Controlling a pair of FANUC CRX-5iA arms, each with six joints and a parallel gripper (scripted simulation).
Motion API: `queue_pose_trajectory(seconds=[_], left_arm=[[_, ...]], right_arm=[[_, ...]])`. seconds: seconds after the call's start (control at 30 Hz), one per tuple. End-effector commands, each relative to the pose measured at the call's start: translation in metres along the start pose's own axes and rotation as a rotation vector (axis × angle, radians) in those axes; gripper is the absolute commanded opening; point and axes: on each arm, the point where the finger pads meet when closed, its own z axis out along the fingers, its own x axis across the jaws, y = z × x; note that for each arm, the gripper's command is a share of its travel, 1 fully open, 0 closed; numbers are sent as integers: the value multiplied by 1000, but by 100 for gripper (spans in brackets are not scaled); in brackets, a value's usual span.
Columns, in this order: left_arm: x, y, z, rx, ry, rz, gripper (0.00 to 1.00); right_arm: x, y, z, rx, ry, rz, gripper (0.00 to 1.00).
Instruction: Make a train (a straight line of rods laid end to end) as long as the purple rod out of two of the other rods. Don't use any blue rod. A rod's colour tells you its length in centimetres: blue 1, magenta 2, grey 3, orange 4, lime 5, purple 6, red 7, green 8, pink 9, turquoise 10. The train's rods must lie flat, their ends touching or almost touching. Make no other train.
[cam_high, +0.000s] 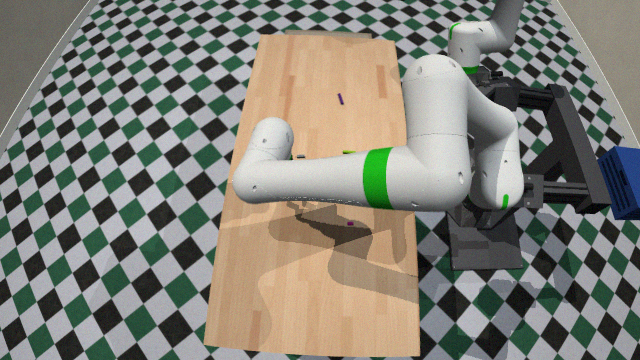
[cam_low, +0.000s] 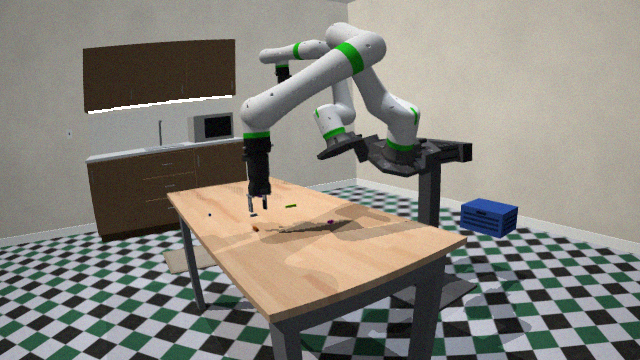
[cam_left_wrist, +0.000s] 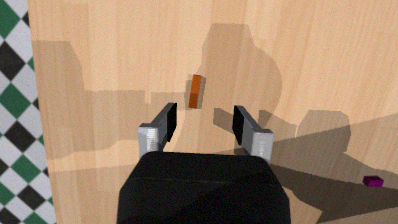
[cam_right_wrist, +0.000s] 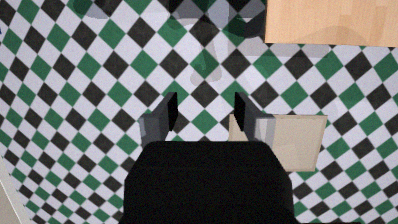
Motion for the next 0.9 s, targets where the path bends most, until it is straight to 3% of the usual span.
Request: queue_pose_trajectory(seconds=[0.0, 0.07, 0.1, 0.87], left_arm=[[-13, -10, 2, 6, 10, 113, 100], [-13, -10, 2, 6, 10, 116, 100], [-13, -10, 2, 6, 10, 116, 54], [-13, -10, 3, 6, 10, 116, 54]], right_arm=[[0, 0, -1, -2, 0, 0, 100], [0, 0, -1, -2, 0, 0, 100], [0, 0, -1, -2, 0, 0, 100], [0, 0, -1, -2, 0, 0, 100]])
